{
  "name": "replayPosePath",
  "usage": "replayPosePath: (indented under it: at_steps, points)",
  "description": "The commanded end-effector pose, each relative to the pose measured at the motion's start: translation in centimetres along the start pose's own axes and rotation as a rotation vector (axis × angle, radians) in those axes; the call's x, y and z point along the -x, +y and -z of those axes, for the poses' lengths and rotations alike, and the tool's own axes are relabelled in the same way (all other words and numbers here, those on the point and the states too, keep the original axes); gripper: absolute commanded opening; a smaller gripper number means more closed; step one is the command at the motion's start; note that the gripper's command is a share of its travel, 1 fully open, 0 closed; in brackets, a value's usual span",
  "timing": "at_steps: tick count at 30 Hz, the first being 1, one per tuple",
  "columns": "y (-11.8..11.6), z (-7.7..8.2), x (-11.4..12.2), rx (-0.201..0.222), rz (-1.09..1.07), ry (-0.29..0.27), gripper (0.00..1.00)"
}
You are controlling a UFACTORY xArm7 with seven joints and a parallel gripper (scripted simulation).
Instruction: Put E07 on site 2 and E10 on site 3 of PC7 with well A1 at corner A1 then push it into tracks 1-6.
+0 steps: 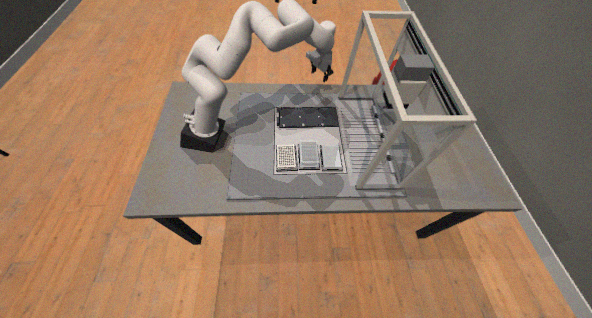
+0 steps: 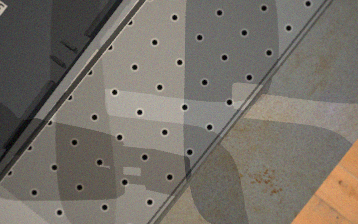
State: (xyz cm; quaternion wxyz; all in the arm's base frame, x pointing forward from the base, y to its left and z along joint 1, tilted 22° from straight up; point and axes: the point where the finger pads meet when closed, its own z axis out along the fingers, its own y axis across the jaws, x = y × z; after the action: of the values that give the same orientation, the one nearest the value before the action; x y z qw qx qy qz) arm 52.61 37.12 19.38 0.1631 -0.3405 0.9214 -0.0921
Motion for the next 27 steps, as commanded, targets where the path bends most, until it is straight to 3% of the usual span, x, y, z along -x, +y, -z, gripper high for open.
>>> replayPosePath:
  at_steps: [1,17,27]
  points:
    - [0.0,0.2,0.2,0.001,0.000,-0.005,1.00]
    - [0.0,0.2,0.2,0.001,0.000,-0.005,1.00]
    - [-4.4,0.3,-0.9,0.008,-0.218,0.002,1.00]
